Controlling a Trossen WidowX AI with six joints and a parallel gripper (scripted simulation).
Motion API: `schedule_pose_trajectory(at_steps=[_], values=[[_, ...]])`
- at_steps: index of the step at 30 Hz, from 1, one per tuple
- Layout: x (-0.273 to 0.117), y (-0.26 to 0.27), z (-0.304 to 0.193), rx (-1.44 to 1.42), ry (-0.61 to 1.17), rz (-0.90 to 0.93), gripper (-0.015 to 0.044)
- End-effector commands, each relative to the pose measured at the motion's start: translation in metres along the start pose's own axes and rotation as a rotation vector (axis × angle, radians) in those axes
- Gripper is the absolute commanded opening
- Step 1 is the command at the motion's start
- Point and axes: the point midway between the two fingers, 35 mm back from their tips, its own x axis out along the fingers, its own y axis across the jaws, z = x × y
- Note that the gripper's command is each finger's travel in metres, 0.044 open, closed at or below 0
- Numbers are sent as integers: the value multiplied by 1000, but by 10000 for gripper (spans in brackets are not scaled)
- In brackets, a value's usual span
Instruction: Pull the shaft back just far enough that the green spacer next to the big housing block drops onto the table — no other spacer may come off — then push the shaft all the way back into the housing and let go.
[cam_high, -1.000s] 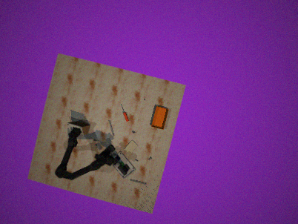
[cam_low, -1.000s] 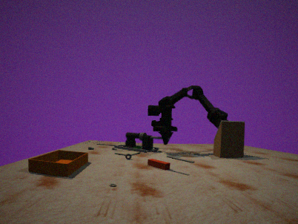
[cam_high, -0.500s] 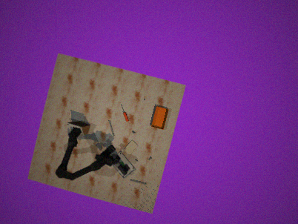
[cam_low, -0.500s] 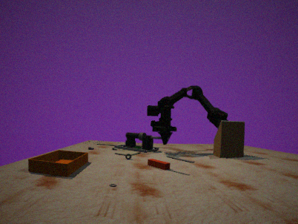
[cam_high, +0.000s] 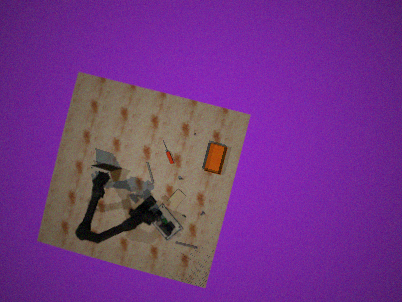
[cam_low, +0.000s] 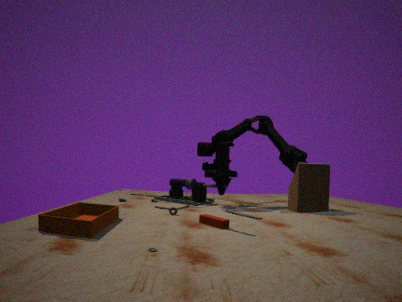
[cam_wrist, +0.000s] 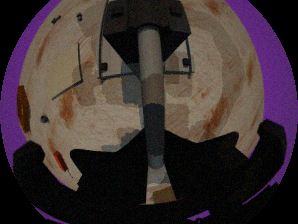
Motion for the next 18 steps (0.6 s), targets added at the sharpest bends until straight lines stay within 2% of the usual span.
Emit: schedule_pose_trajectory(at_steps=[1,18], values=[[-2,1,6,5,-7,5,0],[-2,1,12,5,-8,5,0]])
